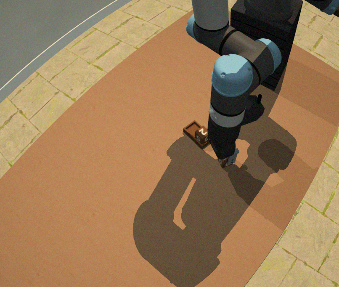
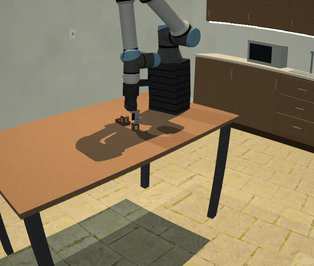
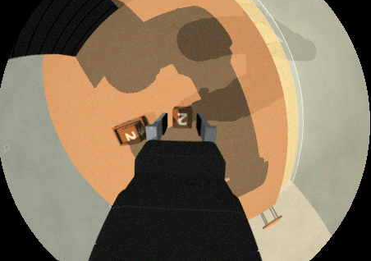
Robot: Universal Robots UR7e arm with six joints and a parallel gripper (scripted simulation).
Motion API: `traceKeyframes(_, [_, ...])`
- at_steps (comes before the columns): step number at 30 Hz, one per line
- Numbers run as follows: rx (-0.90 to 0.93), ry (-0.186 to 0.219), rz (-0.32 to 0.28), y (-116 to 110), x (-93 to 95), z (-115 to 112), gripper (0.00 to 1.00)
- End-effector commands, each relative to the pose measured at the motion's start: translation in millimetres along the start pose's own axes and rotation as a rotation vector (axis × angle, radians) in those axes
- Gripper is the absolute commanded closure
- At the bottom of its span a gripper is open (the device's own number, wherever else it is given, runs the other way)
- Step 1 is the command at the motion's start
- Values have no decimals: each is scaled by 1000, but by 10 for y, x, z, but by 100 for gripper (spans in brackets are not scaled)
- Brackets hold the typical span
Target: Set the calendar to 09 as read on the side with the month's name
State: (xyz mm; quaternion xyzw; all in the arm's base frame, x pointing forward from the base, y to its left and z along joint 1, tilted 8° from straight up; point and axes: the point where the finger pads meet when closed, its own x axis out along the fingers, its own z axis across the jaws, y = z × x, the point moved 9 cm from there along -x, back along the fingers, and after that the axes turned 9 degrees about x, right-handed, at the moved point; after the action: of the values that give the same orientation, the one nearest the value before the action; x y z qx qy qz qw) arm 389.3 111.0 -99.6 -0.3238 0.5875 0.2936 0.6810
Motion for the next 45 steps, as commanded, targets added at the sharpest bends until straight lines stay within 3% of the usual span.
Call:
traceKeyframes(1, [0, -1, -1, -2, -3, 2, 10])
traceKeyframes(26, [0, -1, -1, -2, -18, 2, 10])
traceKeyframes(45, [0, -1, -1, -2, -398, 2, 10])
